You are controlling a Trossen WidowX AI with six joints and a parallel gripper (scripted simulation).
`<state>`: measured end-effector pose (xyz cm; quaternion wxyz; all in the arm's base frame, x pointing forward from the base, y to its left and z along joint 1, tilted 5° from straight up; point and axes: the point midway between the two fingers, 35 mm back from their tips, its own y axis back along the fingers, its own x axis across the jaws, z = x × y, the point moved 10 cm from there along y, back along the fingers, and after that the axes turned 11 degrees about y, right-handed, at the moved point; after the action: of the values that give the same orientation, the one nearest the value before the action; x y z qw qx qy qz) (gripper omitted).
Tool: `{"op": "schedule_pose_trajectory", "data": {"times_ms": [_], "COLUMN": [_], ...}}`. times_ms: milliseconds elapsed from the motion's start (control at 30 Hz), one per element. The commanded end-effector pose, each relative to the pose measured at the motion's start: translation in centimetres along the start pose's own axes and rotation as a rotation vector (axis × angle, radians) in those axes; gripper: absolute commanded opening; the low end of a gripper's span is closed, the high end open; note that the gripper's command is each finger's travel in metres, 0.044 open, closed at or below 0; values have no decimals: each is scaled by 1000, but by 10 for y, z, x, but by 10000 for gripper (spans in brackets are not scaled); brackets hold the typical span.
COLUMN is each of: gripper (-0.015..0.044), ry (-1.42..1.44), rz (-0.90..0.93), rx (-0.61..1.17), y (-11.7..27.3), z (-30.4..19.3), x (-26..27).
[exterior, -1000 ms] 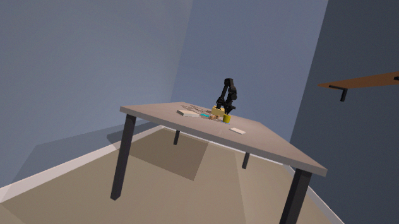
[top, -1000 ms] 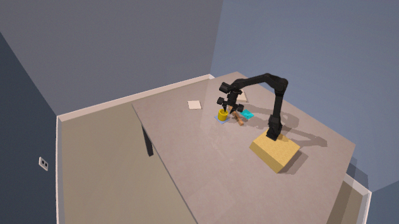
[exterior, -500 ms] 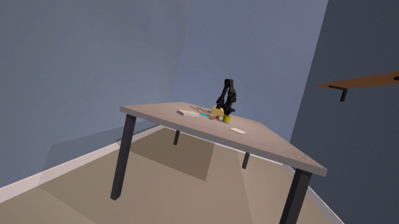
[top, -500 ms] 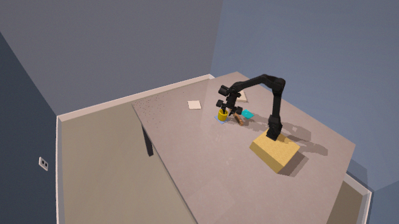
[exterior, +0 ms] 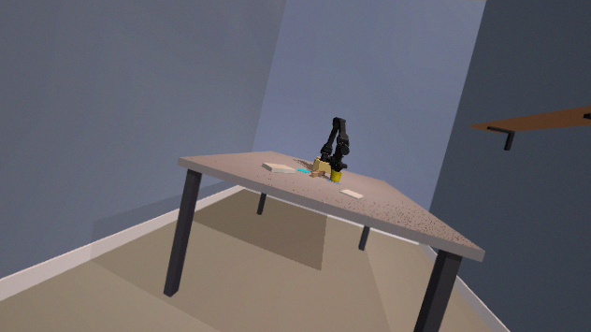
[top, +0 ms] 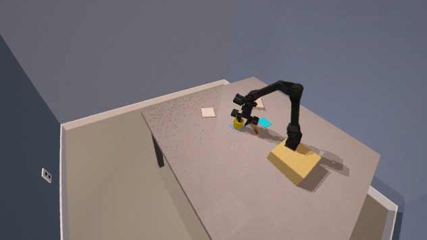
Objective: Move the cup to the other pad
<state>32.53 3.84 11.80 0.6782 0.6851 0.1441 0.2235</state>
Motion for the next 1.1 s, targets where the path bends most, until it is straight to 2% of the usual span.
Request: {"op": "schedule_pose_trajectory", "data": {"times_ms": [0, 767, 1067], "gripper": [160, 0, 0], "ry": [0, 0, -2], "rz": [0, 0, -2], "rx": [0, 0, -1], "y": [0, 0, 27], "z": [0, 0, 0], "x": [0, 0, 0]}}
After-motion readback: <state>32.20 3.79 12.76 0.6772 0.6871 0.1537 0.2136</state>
